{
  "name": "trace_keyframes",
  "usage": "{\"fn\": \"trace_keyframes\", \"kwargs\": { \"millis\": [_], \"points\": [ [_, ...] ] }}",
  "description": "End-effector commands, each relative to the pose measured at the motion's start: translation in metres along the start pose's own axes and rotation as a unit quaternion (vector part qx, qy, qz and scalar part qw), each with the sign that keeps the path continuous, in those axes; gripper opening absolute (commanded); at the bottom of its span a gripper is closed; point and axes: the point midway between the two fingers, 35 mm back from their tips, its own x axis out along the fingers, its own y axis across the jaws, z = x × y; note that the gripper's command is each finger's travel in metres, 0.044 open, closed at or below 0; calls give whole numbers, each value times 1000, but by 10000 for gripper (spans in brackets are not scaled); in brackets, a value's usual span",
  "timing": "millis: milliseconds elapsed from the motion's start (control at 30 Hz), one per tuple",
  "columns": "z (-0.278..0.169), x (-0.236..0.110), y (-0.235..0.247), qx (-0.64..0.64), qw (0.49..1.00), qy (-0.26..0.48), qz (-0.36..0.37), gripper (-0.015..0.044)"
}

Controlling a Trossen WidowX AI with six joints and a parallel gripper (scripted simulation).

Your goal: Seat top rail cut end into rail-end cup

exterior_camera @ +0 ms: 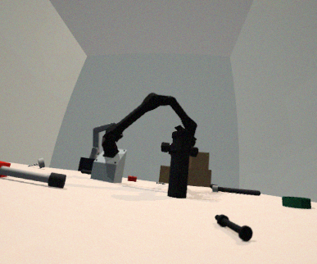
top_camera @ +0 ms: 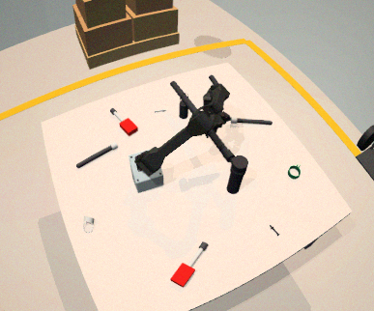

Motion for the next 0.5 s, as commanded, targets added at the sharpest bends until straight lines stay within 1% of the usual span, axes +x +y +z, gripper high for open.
{"fn": "trace_keyframes", "kwargs": {
  "millis": [0,467],
  "points": [
    [3,-2,1,-1,1000,-4,2,0],
    [4,-2,2,-2,1000,-6,2,0]
  ]
}}
